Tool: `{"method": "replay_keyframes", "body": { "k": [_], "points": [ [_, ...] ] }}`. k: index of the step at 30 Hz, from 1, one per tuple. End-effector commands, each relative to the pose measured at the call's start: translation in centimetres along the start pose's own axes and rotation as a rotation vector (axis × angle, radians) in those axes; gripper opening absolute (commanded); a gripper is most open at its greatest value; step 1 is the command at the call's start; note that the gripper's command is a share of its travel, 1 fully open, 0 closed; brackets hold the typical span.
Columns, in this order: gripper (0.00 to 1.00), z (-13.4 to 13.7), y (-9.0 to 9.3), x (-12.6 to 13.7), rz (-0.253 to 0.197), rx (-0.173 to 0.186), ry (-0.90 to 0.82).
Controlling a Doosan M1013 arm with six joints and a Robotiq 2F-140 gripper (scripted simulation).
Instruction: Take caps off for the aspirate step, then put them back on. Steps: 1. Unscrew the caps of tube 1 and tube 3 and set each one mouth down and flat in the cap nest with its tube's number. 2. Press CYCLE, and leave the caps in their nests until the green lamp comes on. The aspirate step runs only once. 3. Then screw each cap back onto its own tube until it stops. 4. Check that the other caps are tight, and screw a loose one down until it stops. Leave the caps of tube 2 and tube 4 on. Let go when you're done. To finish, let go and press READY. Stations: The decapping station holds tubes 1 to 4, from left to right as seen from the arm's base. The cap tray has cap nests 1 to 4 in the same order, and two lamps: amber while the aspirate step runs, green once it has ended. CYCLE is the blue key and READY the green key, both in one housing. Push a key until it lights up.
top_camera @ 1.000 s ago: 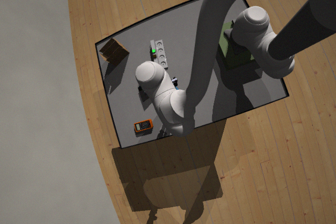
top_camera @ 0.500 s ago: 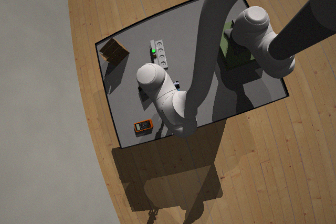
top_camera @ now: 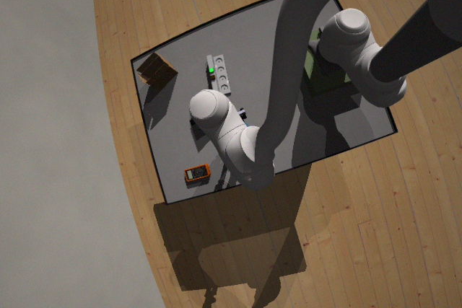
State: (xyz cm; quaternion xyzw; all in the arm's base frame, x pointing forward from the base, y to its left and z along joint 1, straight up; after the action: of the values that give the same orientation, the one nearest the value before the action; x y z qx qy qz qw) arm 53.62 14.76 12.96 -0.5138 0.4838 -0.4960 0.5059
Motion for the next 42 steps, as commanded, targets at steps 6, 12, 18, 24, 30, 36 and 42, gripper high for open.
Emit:
{"method": "replay_keyframes", "body": {
  "k": [6,12,18,24,30,36,42],
  "points": [
    [0.41,0.07,-0.07,0.14,0.02,0.003,-0.526],
    [0.41,0.07,-0.07,0.15,0.022,0.004,-0.641],
    [0.3,0.07,-0.07,0.15,0.022,0.004,-0.641],
    [0.3,0.07,-0.08,0.14,0.021,0.004,-0.641],
    [0.3,0.07,-0.08,0.15,0.022,0.004,-0.591],
    [0.3,0.07,-0.07,0.15,0.022,0.001,-0.391],
    [0.3,0.07,-0.07,0.15,0.022,-0.002,-0.091]
  ]
}}
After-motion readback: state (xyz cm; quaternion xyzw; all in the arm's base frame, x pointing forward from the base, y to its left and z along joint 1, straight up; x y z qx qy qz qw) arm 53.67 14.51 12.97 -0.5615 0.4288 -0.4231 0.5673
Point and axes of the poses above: the point where the finger pads meet when closed, its own y axis out along the fingers, its own z axis across the jaws, x = y × z, the point moved 8 cm from there along -y, back along the fingers, and after that the axes turned 5 degrees about y, right-handed, at the moved point
